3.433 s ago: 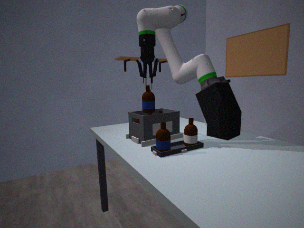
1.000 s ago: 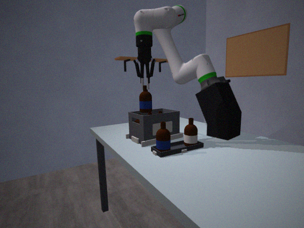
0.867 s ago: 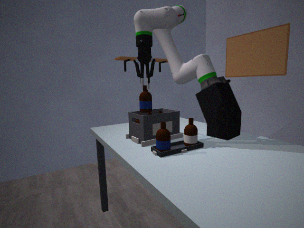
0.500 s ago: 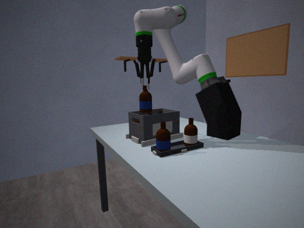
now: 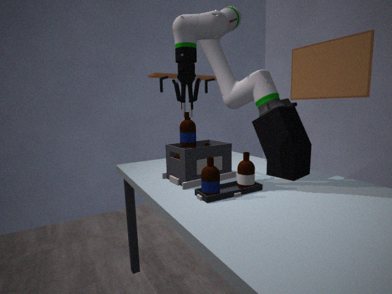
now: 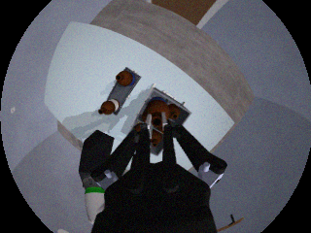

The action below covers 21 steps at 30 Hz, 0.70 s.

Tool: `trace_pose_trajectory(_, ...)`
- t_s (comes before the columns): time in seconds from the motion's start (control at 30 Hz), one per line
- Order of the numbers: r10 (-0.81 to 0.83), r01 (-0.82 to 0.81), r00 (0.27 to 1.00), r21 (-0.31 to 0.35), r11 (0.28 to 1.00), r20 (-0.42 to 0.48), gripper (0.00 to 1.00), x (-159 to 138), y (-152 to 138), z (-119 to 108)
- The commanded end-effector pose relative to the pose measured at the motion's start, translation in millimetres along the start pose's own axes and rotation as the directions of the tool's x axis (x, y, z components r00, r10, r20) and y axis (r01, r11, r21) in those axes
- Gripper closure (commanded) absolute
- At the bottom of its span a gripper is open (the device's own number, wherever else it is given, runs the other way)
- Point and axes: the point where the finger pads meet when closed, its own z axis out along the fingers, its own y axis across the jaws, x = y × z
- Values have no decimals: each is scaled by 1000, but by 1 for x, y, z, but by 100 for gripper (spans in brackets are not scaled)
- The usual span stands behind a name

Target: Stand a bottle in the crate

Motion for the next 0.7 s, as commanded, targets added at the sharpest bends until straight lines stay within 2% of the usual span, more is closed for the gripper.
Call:
trace_pose_trajectory(0.0, 0, 0, 1000, 0, 1000, 0, 100, 0, 0, 2)
trace_pose_trajectory(0.67, 0, 0, 1000, 0, 1000, 0, 100, 0, 0, 22)
